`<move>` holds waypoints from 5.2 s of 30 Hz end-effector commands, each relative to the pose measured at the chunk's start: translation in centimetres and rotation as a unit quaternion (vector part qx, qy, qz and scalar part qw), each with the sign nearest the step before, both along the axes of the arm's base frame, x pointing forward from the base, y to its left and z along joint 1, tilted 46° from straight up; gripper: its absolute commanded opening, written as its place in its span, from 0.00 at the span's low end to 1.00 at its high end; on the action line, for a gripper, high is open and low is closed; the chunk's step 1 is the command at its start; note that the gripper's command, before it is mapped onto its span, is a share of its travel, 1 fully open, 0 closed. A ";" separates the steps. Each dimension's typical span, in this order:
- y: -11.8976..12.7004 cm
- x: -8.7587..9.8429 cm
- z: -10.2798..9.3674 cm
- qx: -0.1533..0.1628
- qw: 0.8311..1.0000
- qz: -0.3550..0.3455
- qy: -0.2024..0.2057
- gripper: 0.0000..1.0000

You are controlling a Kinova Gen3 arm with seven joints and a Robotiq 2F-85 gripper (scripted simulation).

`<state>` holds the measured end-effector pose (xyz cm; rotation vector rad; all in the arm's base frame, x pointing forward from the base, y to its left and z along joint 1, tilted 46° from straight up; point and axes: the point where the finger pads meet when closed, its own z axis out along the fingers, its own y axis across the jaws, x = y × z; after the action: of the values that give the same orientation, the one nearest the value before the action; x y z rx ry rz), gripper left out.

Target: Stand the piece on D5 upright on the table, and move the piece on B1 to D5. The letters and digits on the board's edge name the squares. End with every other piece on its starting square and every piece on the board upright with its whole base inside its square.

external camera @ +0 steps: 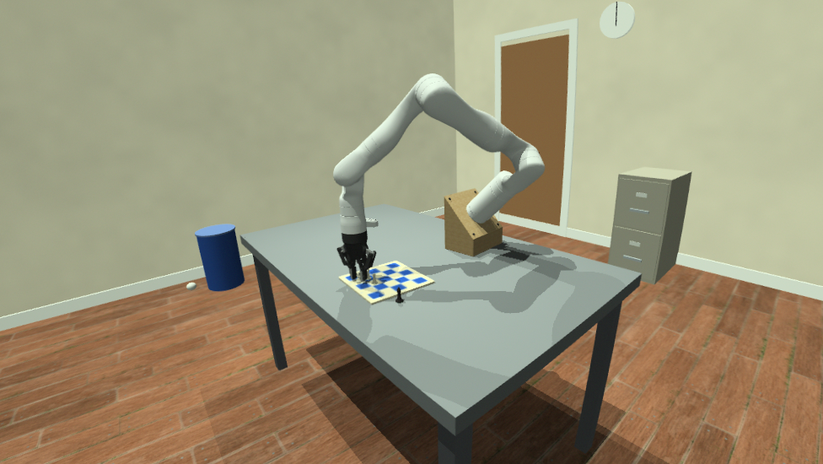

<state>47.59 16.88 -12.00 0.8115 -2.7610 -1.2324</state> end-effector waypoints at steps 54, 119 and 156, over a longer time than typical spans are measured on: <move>-4.2 1.4 4.2 0.000 1.000 -0.001 -0.001 0.00; -4.5 -12.6 14.0 0.036 0.985 0.117 -0.119 0.00; 2.1 -14.7 7.4 0.036 0.985 0.117 -0.119 0.00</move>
<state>33.02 18.93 -4.50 1.3310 -2.7028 -1.2689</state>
